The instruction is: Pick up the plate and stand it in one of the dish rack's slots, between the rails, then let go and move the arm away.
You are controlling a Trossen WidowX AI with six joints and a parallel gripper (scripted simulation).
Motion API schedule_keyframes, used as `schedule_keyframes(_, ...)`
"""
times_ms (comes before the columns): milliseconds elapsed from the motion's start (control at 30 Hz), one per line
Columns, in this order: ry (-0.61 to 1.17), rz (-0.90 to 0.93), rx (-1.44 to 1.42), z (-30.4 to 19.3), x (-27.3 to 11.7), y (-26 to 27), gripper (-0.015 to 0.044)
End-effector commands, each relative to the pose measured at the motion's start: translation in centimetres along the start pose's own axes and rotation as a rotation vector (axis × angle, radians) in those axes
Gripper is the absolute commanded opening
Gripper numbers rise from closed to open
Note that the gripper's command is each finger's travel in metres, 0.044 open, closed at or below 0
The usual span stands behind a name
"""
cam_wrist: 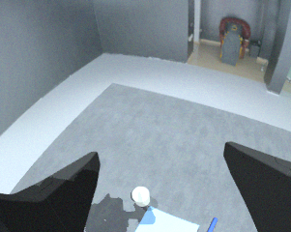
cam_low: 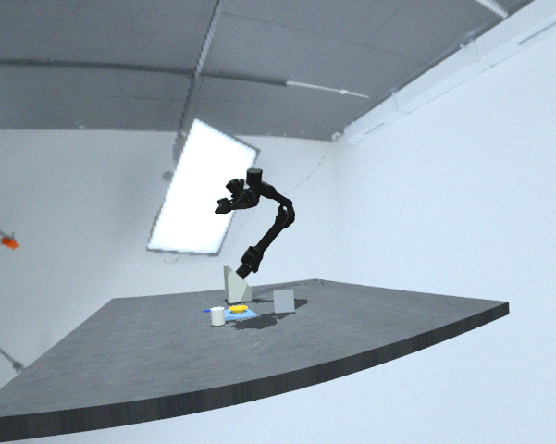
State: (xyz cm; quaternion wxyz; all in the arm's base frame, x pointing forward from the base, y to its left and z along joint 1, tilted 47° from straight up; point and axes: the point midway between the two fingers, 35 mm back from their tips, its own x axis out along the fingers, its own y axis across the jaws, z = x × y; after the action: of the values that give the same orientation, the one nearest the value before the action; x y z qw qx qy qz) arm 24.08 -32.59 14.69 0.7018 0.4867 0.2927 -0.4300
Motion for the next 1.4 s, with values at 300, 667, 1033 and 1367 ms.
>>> schedule_keyframes(300, 0.298, 0.012, -0.326, -4.5, 3.3, -0.6, 0.0400)
schedule_keyframes(667, 0.557, 0.105, -0.579, -8.7, 5.2, -1.1, 0.0400)
schedule_keyframes(1033, 0.798, 0.284, -0.796, -12.8, 6.1, -1.4, 0.0400)
schedule_keyframes(1367, 0.981, 0.517, -0.946, -16.1, 6.3, -1.3, 0.0400)
